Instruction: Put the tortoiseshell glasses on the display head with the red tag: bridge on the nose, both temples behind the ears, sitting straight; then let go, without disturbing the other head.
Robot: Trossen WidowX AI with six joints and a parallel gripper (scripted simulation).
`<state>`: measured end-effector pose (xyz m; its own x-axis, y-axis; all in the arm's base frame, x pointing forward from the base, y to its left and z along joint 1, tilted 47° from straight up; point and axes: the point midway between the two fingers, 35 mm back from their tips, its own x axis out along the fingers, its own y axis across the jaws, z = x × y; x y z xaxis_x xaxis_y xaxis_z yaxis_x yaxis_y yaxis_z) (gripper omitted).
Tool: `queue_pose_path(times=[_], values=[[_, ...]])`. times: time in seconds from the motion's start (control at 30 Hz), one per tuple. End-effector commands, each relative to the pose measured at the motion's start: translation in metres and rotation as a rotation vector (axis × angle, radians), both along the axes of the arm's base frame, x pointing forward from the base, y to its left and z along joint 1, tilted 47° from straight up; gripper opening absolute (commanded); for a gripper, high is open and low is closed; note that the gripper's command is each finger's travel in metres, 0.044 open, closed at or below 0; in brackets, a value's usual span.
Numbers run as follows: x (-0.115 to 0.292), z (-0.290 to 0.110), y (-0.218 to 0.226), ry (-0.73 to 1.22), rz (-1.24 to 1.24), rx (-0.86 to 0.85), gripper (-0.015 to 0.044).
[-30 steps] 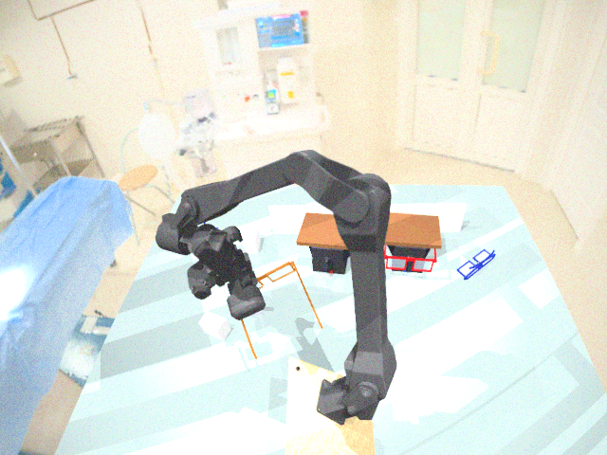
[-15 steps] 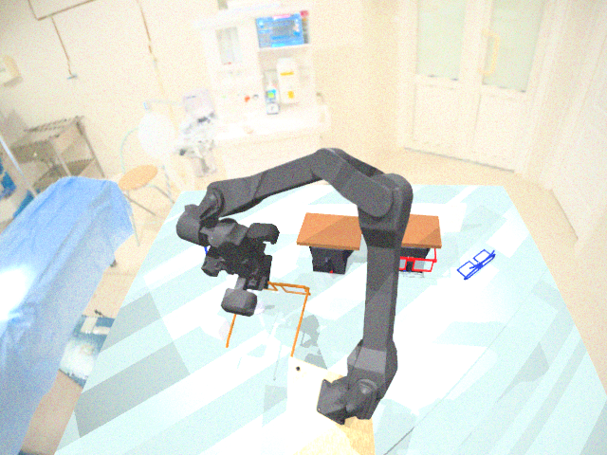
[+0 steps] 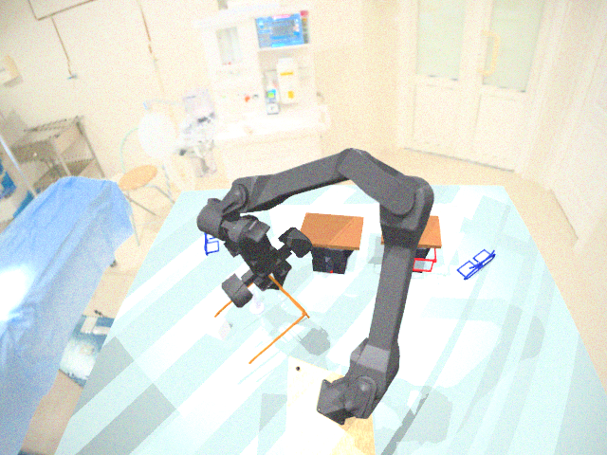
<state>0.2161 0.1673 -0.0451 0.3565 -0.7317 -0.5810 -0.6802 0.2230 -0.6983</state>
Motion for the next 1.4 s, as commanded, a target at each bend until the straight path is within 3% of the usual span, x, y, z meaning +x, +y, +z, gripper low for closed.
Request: queue_pose_path(times=[0.0, 1.37], values=[[0.002, 0.003, -0.006, -0.104, -0.104, 0.068, 0.0000], [0.020, 0.029, -0.076, -1.272, -1.226, 0.595, 0.0000]])
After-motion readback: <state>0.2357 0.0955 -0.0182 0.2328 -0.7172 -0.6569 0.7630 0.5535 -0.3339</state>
